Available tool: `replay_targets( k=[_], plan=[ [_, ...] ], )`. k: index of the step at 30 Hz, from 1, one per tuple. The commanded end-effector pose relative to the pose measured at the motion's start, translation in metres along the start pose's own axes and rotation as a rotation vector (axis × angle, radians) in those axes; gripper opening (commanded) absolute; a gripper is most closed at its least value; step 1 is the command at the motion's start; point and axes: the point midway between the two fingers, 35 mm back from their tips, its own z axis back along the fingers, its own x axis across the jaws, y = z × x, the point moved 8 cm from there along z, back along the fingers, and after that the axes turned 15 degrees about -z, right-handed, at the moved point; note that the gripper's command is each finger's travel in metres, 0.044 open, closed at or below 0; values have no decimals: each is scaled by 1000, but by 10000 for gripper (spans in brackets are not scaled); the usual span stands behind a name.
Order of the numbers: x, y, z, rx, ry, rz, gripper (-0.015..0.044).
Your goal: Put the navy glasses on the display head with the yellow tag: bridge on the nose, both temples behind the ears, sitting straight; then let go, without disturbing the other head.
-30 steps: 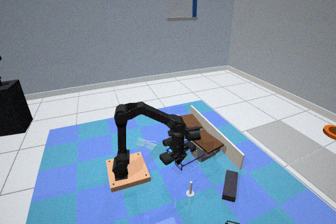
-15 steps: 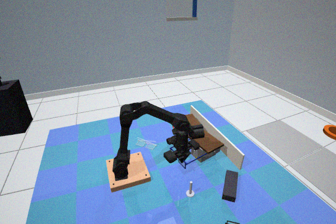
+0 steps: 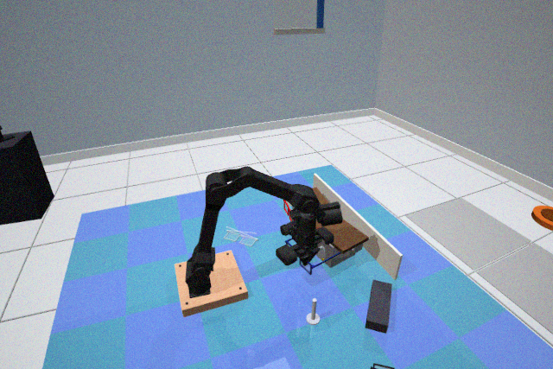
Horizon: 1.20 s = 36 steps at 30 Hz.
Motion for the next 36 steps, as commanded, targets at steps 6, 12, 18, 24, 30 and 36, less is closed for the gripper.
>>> replay_targets(
  k=[6,12,18,24,30,36],
  plan=[
    [-14,-4,-1,3,-1,-4,0],
    [-23,-6,-1,2,0,-4,0],
    [-31,-8,-1,2,1,-4,0],
    [-40,-11,-1,2,1,-4,0],
    [-49,-13,-1,2,2,-4,0],
    [-58,-15,-1,1,3,-4,0]
  ],
)
